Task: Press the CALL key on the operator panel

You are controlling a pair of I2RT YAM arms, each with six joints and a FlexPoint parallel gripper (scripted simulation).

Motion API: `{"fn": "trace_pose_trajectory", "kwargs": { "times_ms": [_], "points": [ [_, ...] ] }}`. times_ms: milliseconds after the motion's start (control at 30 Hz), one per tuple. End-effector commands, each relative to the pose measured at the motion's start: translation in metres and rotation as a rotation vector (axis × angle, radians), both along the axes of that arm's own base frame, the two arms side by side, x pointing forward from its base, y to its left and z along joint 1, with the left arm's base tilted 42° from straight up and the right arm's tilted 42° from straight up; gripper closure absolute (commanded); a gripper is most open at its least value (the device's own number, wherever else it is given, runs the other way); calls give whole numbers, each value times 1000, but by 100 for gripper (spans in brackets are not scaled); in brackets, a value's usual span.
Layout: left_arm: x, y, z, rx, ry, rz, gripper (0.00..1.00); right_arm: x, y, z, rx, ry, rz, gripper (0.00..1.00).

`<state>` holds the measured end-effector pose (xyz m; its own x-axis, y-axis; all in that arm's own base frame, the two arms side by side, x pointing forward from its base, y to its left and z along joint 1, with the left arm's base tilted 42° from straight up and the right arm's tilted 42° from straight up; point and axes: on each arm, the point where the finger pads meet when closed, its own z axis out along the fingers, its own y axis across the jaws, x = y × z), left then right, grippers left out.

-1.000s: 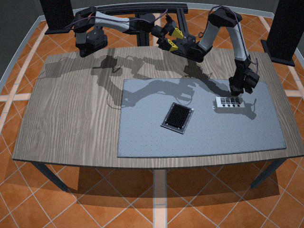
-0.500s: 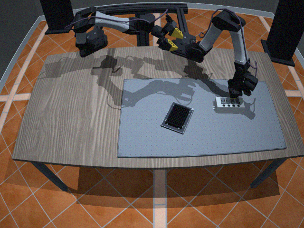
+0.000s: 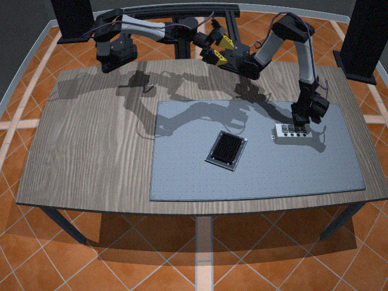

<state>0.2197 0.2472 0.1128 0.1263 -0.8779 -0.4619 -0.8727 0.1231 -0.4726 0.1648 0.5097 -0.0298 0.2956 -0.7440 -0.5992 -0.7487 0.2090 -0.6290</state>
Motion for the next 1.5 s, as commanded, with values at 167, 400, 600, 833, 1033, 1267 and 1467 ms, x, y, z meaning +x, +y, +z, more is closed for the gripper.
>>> {"fn": "trace_pose_trajectory", "kwargs": {
  "times_ms": [167,400,600,833,1033,1267,1467],
  "points": [
    [2,4,3,11,-26,7,100,-1,0,12,18,7,0,0],
    [4,7,-6,7,-8,12,100,-1,0,12,18,7,0,0],
    [6,8,-8,14,-6,10,100,-1,0,12,18,7,0,0],
    [-7,-2,19,46,-15,8,100,-1,0,12,18,7,0,0],
    [-15,-16,19,-6,7,-9,100,-1,0,12,18,7,0,0],
    [-31,-31,48,-4,0,-8,100,-1,0,12,18,7,0,0],
    [-32,-31,62,28,-26,-4,100,-1,0,12,18,7,0,0]
  ]
}}
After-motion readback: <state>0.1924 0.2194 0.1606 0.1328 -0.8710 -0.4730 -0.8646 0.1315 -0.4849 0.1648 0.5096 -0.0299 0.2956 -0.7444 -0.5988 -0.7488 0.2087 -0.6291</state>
